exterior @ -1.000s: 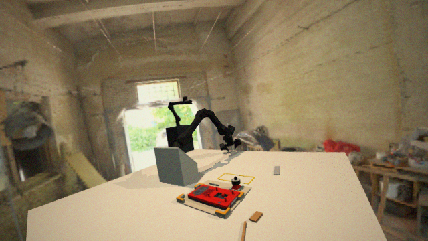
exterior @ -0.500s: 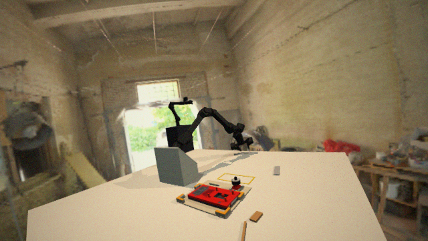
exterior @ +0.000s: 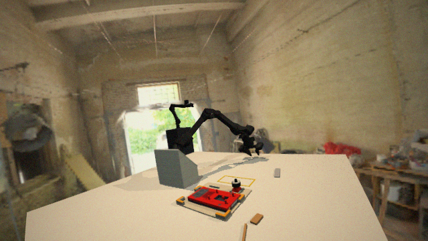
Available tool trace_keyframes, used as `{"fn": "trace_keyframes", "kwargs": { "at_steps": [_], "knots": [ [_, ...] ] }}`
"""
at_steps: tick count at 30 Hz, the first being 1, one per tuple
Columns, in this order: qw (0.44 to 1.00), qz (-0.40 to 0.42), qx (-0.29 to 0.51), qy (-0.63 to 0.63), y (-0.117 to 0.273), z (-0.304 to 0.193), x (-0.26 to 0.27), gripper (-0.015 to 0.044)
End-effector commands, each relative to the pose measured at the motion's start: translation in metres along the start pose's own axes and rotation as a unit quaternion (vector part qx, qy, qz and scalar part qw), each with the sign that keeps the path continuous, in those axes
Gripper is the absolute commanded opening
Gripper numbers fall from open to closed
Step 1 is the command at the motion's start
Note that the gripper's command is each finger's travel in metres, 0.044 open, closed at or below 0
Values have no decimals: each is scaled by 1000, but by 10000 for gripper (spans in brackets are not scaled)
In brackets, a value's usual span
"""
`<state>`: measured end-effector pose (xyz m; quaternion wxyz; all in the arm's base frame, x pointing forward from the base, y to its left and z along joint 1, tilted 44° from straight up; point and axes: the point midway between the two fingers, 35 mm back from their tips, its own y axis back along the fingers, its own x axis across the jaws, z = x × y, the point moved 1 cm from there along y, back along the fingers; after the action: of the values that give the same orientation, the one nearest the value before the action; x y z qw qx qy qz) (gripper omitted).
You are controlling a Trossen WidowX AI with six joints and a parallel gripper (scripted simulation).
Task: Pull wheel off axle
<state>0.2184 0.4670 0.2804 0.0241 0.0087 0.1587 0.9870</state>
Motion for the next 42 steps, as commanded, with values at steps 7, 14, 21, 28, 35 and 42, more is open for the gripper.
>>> {"fn": "trace_keyframes", "kwargs": {
  "at_steps": [7,14,21,28,35,42],
  "knots": [
    [986,-53,64,-143,16,-67,-66,300],
    [943,-95,112,-299,41,-122,-110,300],
    [872,-135,142,-448,71,-172,-140,300],
    [778,-171,158,-583,105,-217,-159,300],
    [625,-215,160,-733,153,-273,-176,300],
    [431,-248,139,-856,207,-325,-181,300]
  ]
}}
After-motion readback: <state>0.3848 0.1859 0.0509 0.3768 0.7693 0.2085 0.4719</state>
